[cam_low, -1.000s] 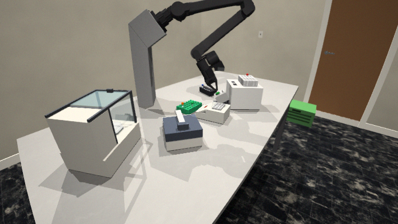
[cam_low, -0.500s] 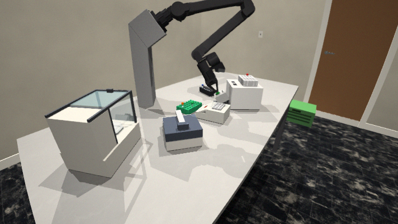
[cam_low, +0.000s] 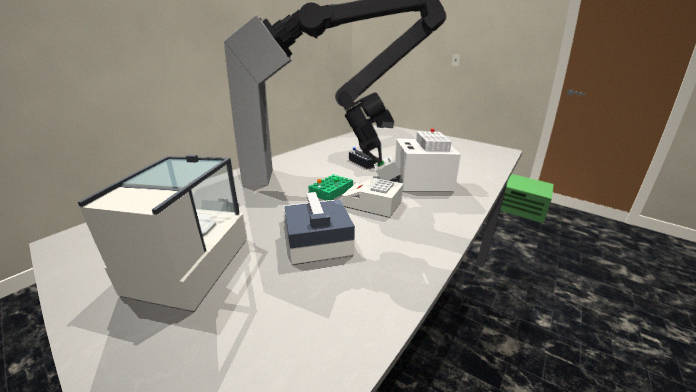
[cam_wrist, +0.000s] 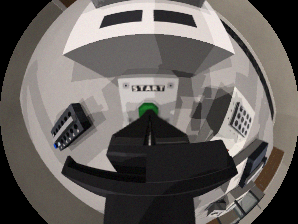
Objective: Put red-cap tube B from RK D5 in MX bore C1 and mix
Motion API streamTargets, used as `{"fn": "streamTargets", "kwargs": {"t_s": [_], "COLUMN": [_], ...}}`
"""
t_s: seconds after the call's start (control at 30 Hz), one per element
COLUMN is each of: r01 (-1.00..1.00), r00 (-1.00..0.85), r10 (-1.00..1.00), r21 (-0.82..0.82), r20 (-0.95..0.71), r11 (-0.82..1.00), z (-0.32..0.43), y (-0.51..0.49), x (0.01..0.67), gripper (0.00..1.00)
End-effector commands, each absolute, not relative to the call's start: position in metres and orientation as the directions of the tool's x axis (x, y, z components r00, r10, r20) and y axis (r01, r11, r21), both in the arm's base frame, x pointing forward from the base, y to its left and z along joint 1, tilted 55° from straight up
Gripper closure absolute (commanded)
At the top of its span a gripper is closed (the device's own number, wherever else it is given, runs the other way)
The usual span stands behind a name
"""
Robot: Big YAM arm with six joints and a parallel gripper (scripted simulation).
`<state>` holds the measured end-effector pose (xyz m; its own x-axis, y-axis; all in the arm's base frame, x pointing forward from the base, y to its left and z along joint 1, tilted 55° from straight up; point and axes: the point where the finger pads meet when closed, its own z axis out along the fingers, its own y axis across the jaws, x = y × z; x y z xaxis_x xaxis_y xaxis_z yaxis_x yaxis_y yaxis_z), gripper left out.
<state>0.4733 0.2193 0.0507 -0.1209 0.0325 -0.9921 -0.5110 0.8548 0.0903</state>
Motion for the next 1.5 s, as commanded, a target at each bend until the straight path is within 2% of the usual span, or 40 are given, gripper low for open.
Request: {"fn": "streamTargets", "kwargs": {"t_s": [0.0, 1.47], "r01": [-0.519, -0.519], "r00": [-0.139, -0.141], "r10": [0.036, 0.034], "r21": [0.103, 0.103], "r20": [-0.990, -0.989], "r11": [0.849, 0.849], "z": [0.0451, 0.0431], "y": [0.2281, 0.2326], "x": [0.4738, 0.4809], "gripper": [1.00, 1.00]}}
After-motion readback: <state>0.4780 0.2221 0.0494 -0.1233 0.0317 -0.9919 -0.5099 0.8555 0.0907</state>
